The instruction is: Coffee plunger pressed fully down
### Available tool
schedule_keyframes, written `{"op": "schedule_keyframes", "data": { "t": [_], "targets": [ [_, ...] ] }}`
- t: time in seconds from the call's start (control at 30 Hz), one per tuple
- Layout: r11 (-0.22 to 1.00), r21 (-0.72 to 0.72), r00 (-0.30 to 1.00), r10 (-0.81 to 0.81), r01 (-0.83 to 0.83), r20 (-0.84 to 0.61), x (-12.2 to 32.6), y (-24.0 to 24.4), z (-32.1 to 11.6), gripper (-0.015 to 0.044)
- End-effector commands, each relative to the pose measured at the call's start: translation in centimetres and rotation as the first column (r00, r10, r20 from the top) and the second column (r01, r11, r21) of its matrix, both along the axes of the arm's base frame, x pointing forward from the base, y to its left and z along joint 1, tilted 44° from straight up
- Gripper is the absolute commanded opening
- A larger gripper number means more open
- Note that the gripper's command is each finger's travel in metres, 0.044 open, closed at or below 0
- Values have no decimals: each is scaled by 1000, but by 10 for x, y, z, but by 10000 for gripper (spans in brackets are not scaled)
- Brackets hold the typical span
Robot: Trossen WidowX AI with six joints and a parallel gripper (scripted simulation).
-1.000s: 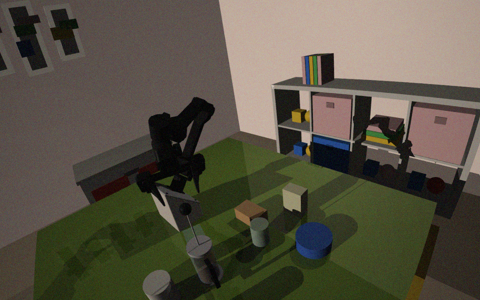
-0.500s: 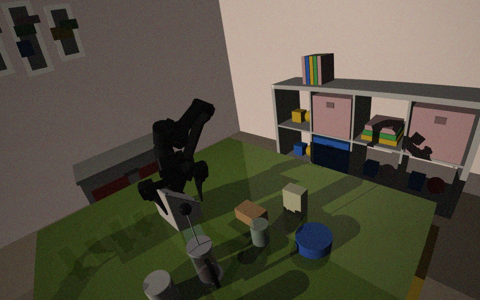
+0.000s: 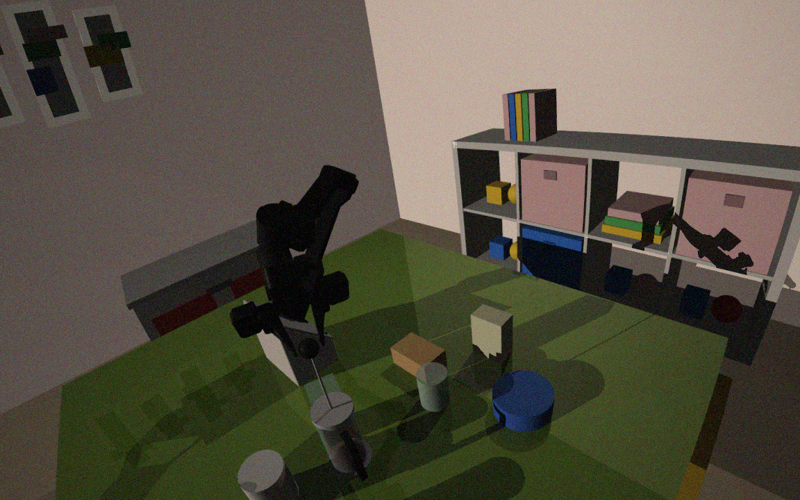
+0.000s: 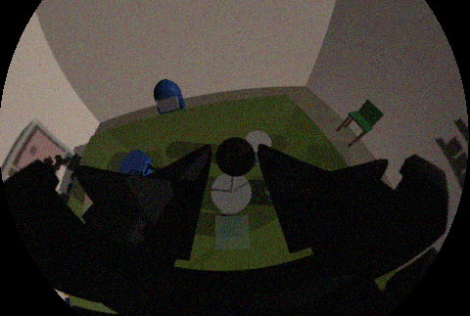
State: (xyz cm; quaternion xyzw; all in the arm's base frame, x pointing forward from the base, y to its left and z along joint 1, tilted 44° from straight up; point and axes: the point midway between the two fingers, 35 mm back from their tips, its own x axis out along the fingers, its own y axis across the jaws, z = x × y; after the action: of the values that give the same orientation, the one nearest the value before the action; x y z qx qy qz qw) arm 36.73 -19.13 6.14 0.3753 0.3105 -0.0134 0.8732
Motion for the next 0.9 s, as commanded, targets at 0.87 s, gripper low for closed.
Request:
{"op": "schedule_keyframes", "data": {
  "t": [0.87],
  "targets": [
    [1000, -1, 1000, -3, 3, -2, 3, 14, -21, 127]
  ]
}}
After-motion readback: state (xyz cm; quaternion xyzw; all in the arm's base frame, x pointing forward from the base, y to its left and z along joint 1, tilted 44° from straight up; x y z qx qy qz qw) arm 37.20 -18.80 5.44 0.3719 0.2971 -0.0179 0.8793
